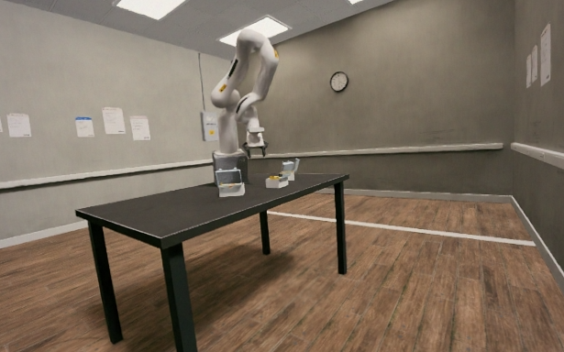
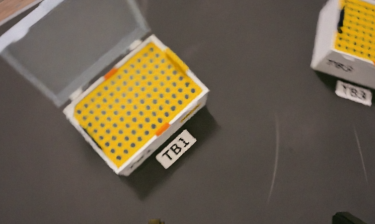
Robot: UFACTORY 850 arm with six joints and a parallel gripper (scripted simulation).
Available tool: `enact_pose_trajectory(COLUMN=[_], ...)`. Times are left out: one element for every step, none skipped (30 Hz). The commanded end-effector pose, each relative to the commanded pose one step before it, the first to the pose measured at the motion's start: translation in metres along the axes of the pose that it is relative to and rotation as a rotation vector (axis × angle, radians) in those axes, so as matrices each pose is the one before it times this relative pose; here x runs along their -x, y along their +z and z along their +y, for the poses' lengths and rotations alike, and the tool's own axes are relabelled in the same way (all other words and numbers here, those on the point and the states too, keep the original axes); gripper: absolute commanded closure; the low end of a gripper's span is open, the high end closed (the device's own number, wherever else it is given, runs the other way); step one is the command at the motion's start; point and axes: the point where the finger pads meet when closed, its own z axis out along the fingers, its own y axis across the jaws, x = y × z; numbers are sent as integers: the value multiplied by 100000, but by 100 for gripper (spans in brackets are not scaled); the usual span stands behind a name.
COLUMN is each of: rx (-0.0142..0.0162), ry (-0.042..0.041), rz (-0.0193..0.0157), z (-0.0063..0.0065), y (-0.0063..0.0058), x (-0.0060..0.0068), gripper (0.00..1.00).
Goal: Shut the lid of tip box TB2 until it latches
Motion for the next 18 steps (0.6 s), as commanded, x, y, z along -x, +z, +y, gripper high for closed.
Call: enact_pose_trajectory(rx=[-2488, -796, 0, 0, 1, 1, 1, 1, 1, 1, 1, 1, 1, 2, 1, 0, 0, 1], ry=[-8619, -2971, 0, 0, -1, -1, -1, -1, -1, -1, -1, -1, -1, 0, 0, 0, 0, -1], rz=[-252, 0, 0, 0, -2, -2, -1, -1, -1, -1, -1, -1, -1, -2, -1, 0, 0, -1], z=[-24, 0, 0, 0, 1, 1, 1, 1, 1, 1, 1, 1, 1, -3, 1, 0, 0, 1], y=[2, 0, 0, 0, 482, 482, 482, 482, 482, 482, 482, 482, 482, 475, 483, 0, 0, 485], x=[-26, 0, 0, 0, 130, 130, 130, 130, 130, 130, 130, 130, 130, 129, 130, 0, 0, 129], gripper=[0, 0, 0, 0, 0, 0, 0, 0, 0, 0, 0, 0, 0, 0, 0, 0, 0, 0])
